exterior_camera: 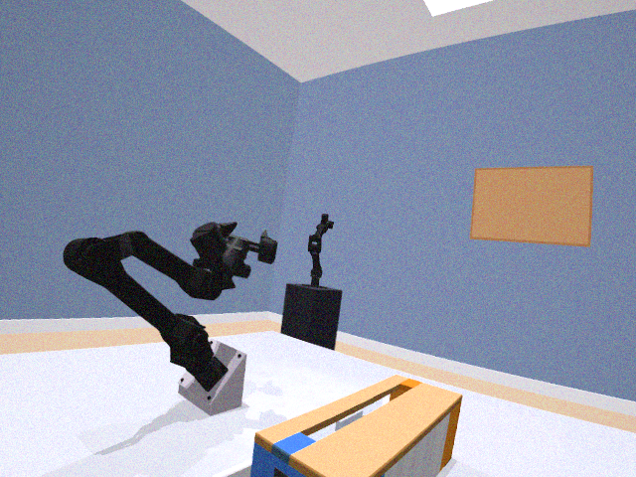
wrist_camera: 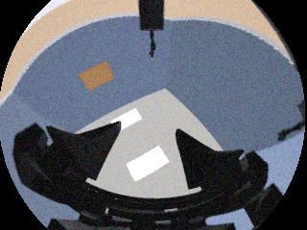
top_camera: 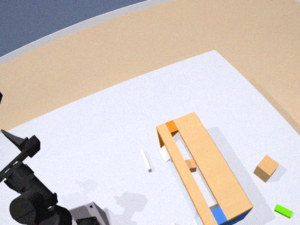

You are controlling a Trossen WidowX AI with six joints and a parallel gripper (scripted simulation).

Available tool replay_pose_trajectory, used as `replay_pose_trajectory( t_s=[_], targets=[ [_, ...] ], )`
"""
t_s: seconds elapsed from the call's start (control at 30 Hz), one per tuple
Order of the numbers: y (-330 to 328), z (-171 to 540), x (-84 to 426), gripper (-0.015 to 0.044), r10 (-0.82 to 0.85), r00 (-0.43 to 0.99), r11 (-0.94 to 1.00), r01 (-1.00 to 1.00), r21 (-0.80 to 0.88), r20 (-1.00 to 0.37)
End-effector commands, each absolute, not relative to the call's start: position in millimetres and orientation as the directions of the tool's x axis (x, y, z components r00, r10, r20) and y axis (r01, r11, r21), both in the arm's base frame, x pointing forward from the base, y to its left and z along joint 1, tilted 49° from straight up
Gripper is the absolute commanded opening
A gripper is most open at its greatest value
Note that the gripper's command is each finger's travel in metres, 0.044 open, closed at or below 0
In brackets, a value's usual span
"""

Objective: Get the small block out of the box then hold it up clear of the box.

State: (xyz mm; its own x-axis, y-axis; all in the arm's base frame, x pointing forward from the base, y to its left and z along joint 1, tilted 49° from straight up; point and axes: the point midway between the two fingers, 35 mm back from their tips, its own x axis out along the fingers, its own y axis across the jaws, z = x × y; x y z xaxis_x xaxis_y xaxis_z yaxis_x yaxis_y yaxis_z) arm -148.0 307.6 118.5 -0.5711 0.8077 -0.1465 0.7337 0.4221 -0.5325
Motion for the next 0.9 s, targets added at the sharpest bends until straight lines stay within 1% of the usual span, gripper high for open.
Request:
replay_pose_trajectory(
  t_s=[0.0, 0.03, 0.1, 0.17, 0.23, 0.33, 0.43, 0.47, 0.53, 0.63, 0.77, 0.87],
  targets=[
    [309, 118, -147, 0.04, 0.811, -0.565, 0.407, 0.731, -0.547, -0.152],
    [314, 115, -143, 0.04, 0.819, -0.548, 0.362, 0.723, -0.588, -0.169],
    [330, 106, -126, 0.04, 0.846, -0.482, 0.185, 0.669, -0.72, -0.229],
    [346, 97, -107, 0.04, 0.865, -0.406, -0.016, 0.566, -0.824, -0.295],
    [360, 87, -86, 0.04, 0.872, -0.33, -0.207, 0.42, -0.884, -0.361],
    [375, 74, -51, 0.04, 0.864, -0.211, -0.435, 0.139, -0.889, -0.456],
    [385, 62, -13, 0.04, 0.833, -0.09, -0.553, -0.182, -0.813, -0.546],
    [386, 59, 1, 0.04, 0.816, -0.051, -0.563, -0.291, -0.773, -0.575],
    [387, 54, 19, 0.04, 0.789, 0.002, -0.551, -0.44, -0.709, -0.614],
    [386, 48, 47, 0.04, 0.739, 0.076, -0.478, -0.642, -0.6, -0.67],
    [380, 41, 84, 0.04, 0.654, 0.165, -0.285, -0.85, -0.443, -0.738],
    [371, 36, 112, 0.04, 0.578, 0.222, -0.082, -0.941, -0.327, -0.785]
  ],
)
